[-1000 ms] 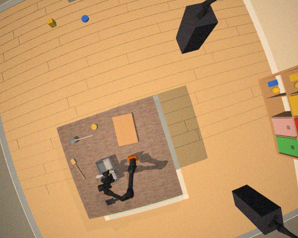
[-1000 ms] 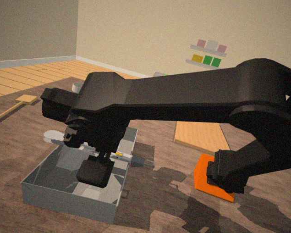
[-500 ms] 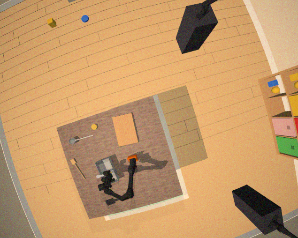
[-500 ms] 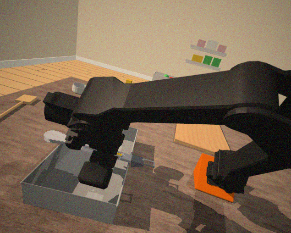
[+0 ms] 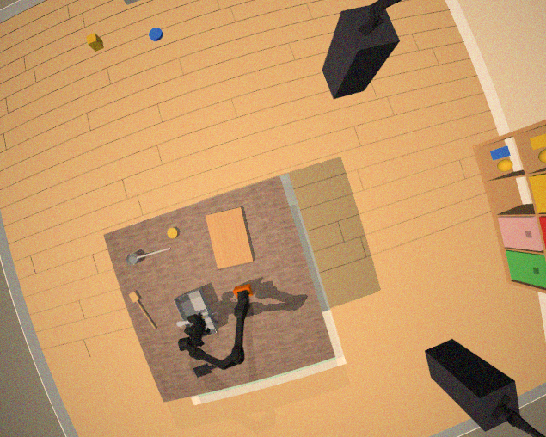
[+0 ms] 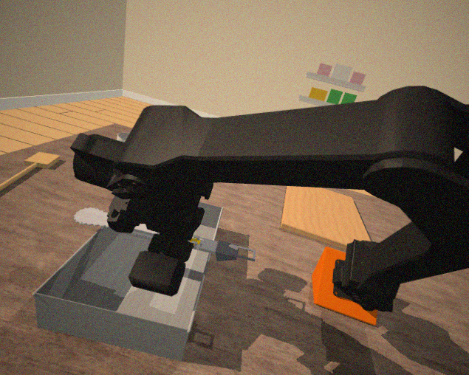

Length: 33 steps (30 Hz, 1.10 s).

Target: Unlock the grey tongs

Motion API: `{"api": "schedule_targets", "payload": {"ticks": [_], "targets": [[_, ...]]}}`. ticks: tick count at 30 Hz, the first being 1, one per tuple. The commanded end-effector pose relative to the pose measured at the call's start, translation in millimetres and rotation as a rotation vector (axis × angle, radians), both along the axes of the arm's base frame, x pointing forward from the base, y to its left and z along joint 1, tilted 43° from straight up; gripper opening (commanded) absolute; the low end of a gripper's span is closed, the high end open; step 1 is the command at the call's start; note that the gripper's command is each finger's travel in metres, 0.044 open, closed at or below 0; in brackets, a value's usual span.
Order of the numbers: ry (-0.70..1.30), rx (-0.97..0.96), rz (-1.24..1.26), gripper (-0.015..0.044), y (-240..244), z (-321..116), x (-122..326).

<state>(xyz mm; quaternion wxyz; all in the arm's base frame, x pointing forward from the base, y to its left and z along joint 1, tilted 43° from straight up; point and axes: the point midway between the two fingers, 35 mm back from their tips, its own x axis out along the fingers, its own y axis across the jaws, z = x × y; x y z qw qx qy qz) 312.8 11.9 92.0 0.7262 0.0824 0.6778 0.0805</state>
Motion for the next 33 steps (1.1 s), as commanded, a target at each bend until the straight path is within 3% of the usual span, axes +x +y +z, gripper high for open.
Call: {"api": "schedule_targets", "payload": {"ticks": [1, 15, 33], "targets": [[-0.023, -0.009, -0.018, -0.015, -33.9, 35.8, 0.7], [-0.014, 0.02, -0.011, -0.015, -41.5, 43.3, -2.2], [-0.03, 0.508, 0.023, -0.015, -42.0, 39.5, 1.7]]}}
